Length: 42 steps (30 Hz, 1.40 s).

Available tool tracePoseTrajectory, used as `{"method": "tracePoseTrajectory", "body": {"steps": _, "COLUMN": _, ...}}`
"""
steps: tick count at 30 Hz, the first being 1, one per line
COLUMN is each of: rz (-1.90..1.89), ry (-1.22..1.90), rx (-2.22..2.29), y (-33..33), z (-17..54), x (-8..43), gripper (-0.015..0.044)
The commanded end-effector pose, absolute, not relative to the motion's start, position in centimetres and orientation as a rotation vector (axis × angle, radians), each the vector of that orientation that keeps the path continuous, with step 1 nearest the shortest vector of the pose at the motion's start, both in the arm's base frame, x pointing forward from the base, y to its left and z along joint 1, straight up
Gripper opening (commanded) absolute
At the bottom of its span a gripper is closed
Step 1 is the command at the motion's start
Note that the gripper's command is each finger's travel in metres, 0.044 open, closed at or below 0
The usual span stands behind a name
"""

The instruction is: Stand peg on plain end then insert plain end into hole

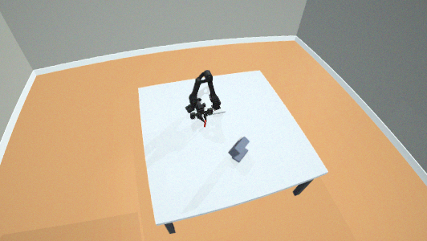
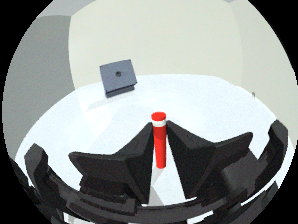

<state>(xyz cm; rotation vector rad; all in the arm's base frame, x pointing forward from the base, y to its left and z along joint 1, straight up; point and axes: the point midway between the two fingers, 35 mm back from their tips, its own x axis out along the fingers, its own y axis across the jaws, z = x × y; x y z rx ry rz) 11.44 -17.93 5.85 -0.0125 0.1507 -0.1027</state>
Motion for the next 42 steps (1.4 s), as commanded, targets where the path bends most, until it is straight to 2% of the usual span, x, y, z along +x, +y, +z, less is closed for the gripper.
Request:
{"method": "tracePoseTrajectory", "body": {"steps": 1, "rz": -0.102, "ry": 0.152, "rx": -0.013, "y": -17.92, "z": 5.62, "x": 11.3, "gripper": 0.0049}}
{"method": "tracePoseTrajectory", "body": {"steps": 11, "rz": -0.11, "ry": 0.137, "rx": -0.009, "y": -17.92, "z": 5.57, "x": 11.13, "gripper": 0.0049}}
{"method": "tracePoseTrajectory", "body": {"steps": 12, "rz": -0.111, "ry": 0.135, "rx": -0.008, "y": -17.94, "z": 5.79, "x": 11.24, "gripper": 0.0056}}
{"method": "tracePoseTrajectory", "body": {"steps": 15, "rz": -0.112, "ry": 0.134, "rx": -0.008, "y": -17.94, "z": 5.79, "x": 11.23, "gripper": 0.013}}
{"method": "tracePoseTrajectory", "body": {"steps": 42, "rz": -0.112, "ry": 0.134, "rx": -0.008, "y": -17.94, "z": 5.79, "x": 11.23, "gripper": 0.013}}
